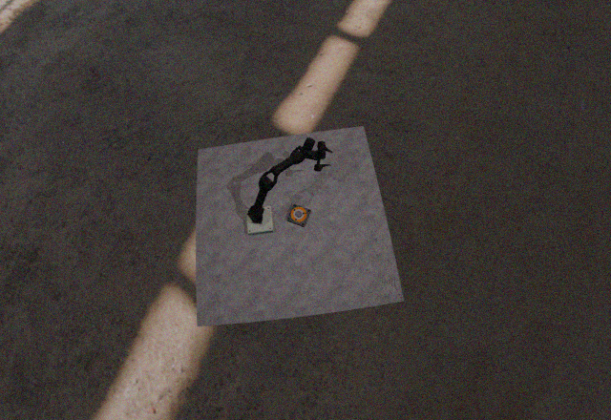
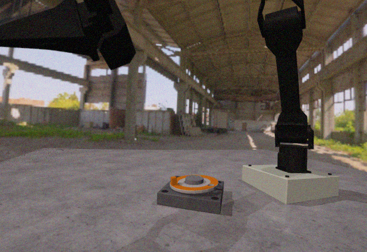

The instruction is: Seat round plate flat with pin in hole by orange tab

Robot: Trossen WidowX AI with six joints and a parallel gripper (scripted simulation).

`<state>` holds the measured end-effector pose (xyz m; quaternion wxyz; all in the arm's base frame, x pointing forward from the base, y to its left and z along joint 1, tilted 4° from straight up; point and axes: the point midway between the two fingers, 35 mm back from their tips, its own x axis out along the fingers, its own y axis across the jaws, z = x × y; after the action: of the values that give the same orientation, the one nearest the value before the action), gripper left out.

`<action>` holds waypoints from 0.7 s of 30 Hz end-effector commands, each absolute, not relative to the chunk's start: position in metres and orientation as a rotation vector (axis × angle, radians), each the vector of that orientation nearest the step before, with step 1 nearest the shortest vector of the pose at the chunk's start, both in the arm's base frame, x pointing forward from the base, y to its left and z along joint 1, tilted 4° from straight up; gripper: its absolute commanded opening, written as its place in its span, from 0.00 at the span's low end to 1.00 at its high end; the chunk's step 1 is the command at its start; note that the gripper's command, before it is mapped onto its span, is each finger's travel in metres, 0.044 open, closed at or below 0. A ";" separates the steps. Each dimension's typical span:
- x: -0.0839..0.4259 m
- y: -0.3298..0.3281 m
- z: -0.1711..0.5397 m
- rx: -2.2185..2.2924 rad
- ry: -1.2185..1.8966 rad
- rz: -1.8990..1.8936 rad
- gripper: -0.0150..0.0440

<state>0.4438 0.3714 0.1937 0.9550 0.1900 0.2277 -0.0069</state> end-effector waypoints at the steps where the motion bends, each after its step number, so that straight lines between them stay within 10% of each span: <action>1: 0.445 0.367 0.192 0.372 0.471 -0.017 0.89; 15: 0.428 0.155 0.105 -0.146 1.069 -0.059 0.26; 21: 0.376 0.084 0.083 -0.215 1.353 0.011 0.25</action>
<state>0.4128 0.1279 0.0960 0.8301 -0.0848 0.5508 -0.0208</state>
